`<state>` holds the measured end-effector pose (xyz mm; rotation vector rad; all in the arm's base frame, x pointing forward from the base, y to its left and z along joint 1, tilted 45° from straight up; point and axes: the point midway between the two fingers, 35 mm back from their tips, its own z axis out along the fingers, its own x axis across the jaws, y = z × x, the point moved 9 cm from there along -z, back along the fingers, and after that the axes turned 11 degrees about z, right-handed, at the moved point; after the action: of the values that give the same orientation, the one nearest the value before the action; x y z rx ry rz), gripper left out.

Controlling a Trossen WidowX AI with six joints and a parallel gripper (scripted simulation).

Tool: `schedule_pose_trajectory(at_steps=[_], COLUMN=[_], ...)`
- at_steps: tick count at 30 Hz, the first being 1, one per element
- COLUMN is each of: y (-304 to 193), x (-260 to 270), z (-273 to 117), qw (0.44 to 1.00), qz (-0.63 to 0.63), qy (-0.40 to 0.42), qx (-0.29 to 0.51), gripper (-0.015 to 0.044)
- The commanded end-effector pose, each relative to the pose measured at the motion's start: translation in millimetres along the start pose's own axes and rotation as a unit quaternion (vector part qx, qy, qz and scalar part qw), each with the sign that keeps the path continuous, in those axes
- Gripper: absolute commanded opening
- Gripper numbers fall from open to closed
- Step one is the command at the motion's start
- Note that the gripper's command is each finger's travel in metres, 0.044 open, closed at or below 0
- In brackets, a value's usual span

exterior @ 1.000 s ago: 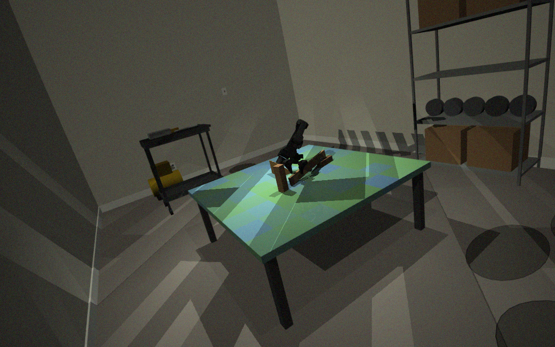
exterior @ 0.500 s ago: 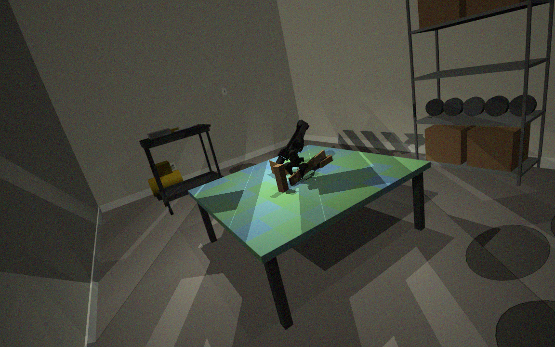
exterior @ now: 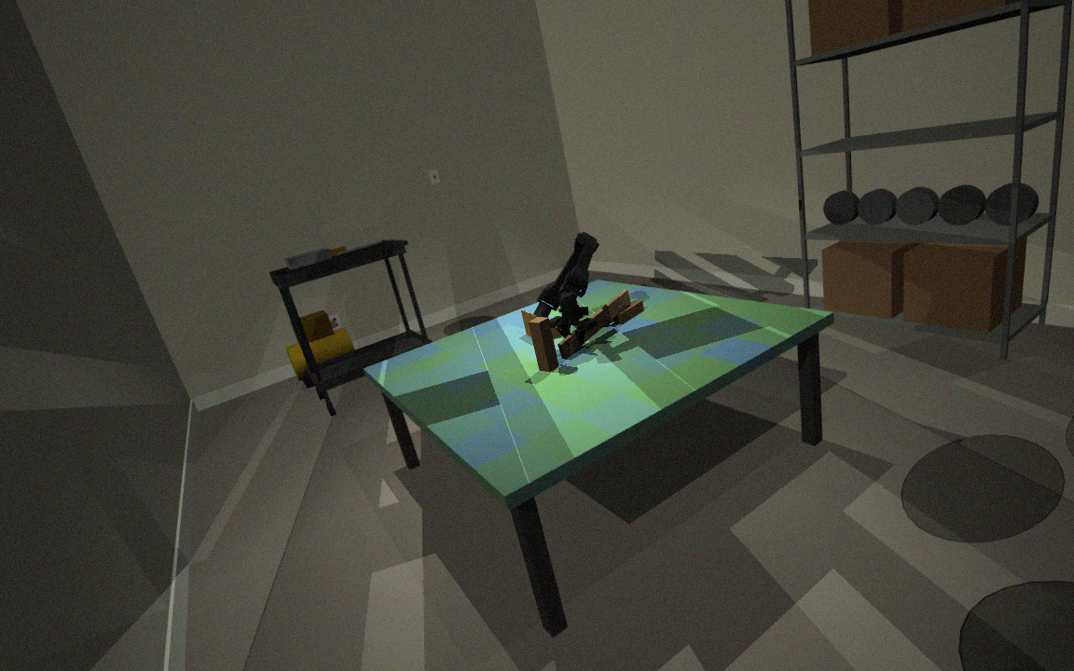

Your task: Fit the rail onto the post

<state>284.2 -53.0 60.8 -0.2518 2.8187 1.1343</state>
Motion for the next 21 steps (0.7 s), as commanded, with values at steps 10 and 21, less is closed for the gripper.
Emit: schedule_pose_trajectory(at_steps=[10,21], y=[0.1,0.1], x=[0.9,0.9], z=[1.1,1.1], qw=[1.0,1.0], qz=[0.003,0.003], qy=[0.0,0.0], qx=[-0.003,-0.003], gripper=[0.0032,0.0])
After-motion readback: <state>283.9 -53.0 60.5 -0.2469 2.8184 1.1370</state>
